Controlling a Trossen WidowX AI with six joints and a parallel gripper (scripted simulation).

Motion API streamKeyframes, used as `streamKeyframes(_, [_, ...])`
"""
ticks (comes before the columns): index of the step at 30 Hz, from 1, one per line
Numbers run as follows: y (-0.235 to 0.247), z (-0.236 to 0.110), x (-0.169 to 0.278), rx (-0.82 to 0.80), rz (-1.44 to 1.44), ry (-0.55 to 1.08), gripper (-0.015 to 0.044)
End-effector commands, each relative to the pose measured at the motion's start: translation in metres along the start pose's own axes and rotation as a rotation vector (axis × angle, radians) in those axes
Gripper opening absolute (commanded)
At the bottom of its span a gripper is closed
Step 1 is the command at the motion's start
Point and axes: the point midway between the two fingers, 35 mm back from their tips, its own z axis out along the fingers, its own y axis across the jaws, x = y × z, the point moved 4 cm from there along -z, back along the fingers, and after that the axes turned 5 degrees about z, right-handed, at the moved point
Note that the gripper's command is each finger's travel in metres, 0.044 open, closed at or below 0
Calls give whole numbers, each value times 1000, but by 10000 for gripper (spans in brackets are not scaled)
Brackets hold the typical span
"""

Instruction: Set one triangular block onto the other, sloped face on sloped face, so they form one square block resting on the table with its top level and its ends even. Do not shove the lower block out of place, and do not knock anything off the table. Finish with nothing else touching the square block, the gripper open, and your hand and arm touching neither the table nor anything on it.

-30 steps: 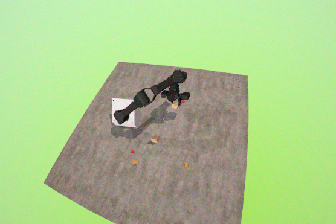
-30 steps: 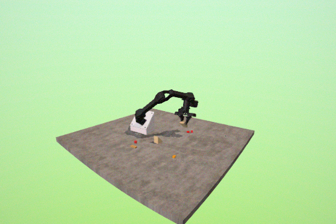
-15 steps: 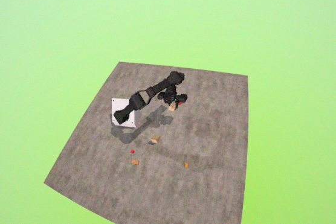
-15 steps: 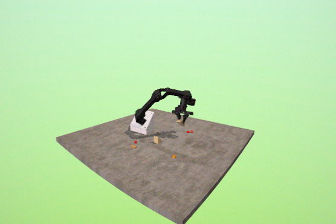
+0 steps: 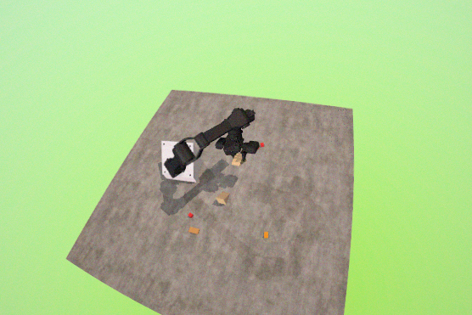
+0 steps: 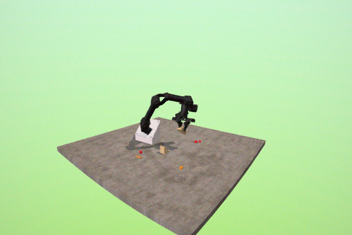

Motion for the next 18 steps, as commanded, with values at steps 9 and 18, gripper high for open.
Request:
streamKeyframes(9, [-22, 1, -53, -8, -15, 8, 0])
streamKeyframes(18, [-46, 6, -80, -8, -24, 10, 0])
